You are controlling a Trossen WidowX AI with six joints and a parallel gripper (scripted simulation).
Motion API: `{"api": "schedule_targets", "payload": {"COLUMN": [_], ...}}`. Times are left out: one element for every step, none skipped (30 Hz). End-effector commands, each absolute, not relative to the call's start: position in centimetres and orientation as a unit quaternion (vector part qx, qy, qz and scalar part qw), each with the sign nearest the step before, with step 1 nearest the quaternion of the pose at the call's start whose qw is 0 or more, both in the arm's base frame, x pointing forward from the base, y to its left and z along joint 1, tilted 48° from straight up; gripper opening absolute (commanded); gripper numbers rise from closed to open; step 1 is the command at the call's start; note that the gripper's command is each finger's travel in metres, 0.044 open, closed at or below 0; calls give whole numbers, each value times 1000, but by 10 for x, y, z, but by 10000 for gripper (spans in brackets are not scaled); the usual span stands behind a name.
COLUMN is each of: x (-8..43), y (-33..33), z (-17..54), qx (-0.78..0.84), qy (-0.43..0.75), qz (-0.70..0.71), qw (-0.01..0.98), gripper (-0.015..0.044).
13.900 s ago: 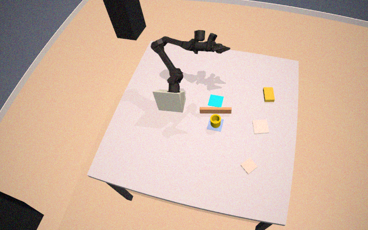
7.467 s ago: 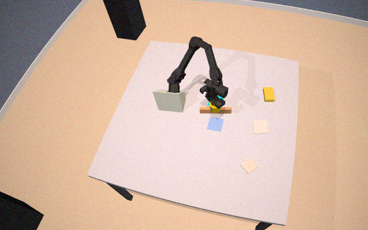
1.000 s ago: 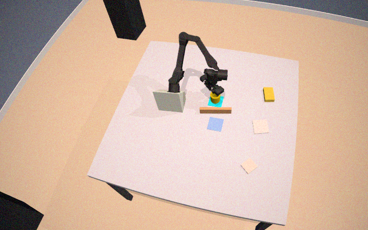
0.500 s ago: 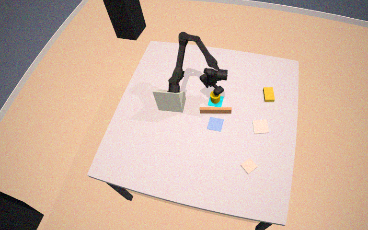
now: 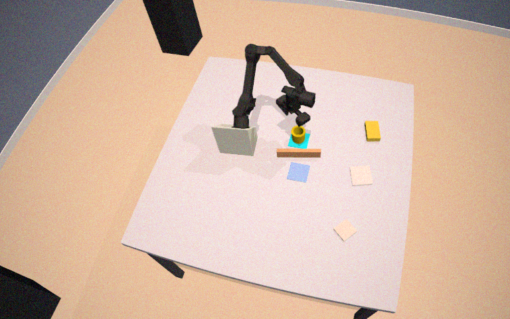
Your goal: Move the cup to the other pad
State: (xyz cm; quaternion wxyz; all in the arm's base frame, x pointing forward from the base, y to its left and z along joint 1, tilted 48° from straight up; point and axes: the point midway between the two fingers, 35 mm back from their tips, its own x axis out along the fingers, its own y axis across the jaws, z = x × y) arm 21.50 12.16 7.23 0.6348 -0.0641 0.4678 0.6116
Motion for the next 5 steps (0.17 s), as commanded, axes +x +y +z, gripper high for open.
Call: {"api": "schedule_targets", "payload": {"x": [216, 216, 216, 216, 216], "y": [116, 116, 119, 119, 119], "z": [77, 77, 75, 75, 75], "qx": [-69, -69, -64, -64, -64], "qy": [465, 465, 467, 467, 467], "qz": [613, 613, 612, 612, 612], "qw": [635, 635, 636, 636, 636], "gripper": [440, 440, 440, 440, 440]}}
